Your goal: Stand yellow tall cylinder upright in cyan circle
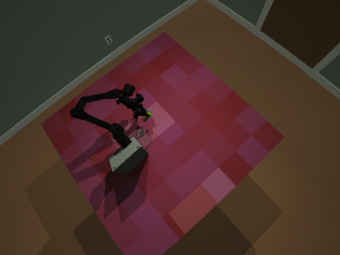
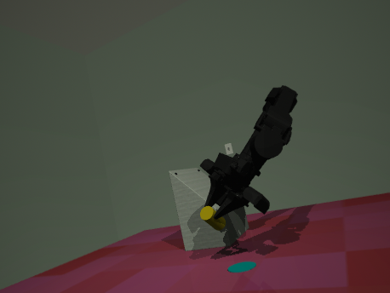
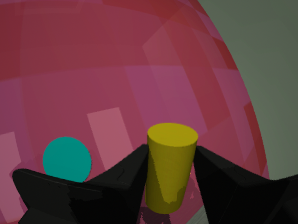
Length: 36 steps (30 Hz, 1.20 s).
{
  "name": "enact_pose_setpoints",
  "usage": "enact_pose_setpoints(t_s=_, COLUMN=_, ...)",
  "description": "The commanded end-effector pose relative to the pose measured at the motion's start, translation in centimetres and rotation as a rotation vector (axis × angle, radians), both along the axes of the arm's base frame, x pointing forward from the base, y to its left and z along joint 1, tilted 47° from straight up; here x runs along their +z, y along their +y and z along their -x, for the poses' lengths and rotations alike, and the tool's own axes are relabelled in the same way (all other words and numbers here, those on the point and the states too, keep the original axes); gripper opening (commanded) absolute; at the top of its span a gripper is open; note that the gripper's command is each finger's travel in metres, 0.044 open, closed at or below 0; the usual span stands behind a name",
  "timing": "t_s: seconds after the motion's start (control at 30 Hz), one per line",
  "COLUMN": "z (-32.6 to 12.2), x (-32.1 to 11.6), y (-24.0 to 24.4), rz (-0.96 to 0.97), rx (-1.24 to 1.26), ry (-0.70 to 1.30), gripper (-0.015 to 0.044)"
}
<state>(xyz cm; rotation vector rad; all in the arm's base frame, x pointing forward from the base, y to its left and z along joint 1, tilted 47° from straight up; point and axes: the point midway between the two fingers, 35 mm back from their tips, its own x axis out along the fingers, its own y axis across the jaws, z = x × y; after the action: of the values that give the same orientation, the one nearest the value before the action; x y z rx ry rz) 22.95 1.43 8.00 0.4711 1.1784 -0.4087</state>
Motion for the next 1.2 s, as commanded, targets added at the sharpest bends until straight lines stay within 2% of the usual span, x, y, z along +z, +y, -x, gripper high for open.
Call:
enact_pose_setpoints(t_s=0.0, z=-0.03, x=0.1, y=-0.05, rz=0.018, rx=-0.015, ry=-0.029, gripper=0.0105)
enact_pose_setpoints(t_s=1.17, z=-0.43, x=0.91, y=0.07, rz=0.101, rx=-0.111, ry=-0.231, gripper=0.0105)
